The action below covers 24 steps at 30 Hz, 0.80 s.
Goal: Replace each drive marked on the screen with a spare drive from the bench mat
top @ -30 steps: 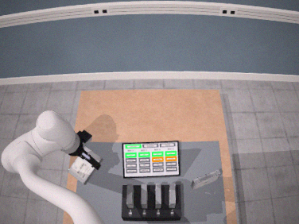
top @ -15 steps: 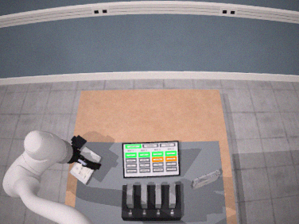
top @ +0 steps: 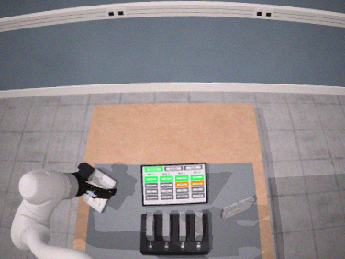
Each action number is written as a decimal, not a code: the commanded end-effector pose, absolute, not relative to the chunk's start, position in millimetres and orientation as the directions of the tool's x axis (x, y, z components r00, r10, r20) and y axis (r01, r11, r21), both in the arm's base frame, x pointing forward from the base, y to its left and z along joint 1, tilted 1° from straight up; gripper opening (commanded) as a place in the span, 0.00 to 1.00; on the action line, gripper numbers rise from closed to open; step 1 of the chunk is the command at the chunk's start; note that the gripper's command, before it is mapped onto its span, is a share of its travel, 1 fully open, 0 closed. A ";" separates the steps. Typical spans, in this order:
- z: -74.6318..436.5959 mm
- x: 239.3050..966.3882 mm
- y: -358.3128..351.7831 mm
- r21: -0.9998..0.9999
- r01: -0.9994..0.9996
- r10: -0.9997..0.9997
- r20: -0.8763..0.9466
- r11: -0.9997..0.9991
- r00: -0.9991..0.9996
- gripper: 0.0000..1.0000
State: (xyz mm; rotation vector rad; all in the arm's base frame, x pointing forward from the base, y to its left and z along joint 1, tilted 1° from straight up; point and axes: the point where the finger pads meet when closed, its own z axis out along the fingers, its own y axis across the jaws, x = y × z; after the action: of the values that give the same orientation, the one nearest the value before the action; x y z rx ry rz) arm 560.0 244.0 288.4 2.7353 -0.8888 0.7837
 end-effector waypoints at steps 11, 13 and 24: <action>288.8 560.2 244.0 -0.011 -0.590 -0.426 0.702 -0.807 0.571 0.10; 288.8 560.2 244.0 -0.011 -0.590 -0.426 0.702 -0.807 0.571 0.10; 287.1 559.8 241.8 -0.004 -0.595 -0.384 0.768 -0.804 0.513 0.10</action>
State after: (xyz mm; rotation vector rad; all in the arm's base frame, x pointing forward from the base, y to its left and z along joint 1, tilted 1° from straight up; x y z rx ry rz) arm 559.8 242.7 287.3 2.5460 -0.8382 1.1036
